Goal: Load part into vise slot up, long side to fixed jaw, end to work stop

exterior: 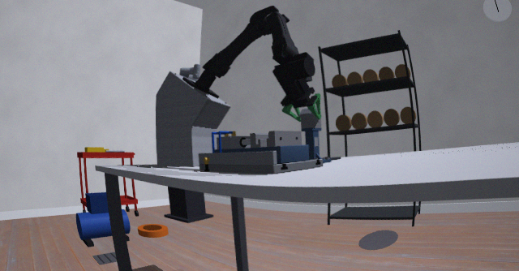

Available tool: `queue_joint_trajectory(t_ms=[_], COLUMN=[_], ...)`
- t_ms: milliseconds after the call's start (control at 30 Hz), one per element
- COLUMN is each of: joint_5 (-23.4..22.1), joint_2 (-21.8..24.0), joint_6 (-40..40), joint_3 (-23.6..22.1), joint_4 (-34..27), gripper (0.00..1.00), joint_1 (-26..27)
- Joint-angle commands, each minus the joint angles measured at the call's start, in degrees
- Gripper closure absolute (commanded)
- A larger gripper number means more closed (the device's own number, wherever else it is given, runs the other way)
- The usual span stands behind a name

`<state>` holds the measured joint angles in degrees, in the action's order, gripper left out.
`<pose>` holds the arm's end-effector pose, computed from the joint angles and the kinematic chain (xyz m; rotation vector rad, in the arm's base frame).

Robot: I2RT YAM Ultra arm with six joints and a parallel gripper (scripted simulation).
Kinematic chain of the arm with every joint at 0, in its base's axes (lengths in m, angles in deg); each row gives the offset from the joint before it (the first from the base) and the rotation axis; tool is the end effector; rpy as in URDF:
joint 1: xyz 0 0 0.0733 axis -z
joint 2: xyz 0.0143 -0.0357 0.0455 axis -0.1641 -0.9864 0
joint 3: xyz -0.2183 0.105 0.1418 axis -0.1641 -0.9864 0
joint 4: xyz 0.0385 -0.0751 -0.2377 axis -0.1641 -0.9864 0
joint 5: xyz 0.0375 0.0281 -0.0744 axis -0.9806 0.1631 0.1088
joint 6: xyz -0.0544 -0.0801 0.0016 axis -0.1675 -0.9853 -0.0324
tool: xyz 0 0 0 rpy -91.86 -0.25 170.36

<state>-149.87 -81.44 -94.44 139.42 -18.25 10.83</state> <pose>0.4169 -0.0704 0.1929 -1.3840 1.4193 0.2027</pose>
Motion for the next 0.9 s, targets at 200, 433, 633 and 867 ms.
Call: queue_joint_trajectory(t_ms=[200, 433, 633, 867], joint_5=[1.9, 4.5, 6.2, 9.7], joint_2=[3.5, 4.6, 5.3, 6.7], joint_6=[1.1, 1.8, 2.2, 3.1], joint_3=[-1.4, -2.0, -2.2, -2.5], joint_4=[-0.6, -1.2, -1.3, -1.8], gripper=[0.19, 0.19, 0.19, 0.19], joint_1=[-0.7, -1.3, -1.1, -2.4])
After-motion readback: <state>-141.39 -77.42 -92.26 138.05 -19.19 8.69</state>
